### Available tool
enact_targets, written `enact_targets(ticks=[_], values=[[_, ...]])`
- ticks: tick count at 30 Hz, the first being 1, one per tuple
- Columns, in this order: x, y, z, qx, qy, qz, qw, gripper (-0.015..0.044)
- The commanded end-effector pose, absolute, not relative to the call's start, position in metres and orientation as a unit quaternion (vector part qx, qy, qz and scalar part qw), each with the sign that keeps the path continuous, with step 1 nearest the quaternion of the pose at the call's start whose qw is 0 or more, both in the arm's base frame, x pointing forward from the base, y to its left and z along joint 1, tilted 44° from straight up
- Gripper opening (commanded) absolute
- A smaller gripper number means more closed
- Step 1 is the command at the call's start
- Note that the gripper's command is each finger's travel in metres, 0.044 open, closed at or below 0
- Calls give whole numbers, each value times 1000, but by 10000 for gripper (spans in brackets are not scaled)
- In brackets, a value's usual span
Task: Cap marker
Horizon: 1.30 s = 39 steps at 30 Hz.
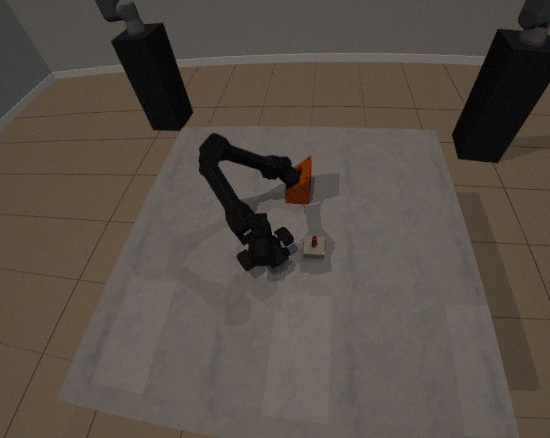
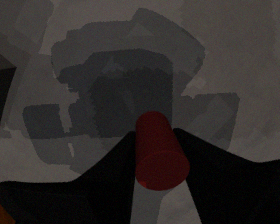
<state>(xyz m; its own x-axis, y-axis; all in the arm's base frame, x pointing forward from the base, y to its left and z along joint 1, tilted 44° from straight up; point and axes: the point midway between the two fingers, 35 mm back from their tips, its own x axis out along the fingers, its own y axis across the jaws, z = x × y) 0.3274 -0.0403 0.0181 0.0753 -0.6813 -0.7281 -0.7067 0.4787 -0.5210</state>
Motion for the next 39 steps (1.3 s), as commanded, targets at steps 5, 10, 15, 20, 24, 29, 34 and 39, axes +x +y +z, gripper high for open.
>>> enact_targets(ticks=[5, 10, 15, 20, 24, 29, 34, 39], values=[[328, -31, 27, -512, 680, 13, 525, 0], [327, -20, 38, -512, 680, 13, 526, 0], [325, -10, 49, -511, 680, 13, 526, 0], [323, 0, 60, -512, 680, 13, 526, 0], [323, 2, 61, -512, 680, 13, 526, 0], [319, 18, 53, -510, 679, 18, 528, 0], [314, 36, 44, -509, 678, 22, 530, 0], [307, 54, 35, -507, 678, 25, 531, 0]])
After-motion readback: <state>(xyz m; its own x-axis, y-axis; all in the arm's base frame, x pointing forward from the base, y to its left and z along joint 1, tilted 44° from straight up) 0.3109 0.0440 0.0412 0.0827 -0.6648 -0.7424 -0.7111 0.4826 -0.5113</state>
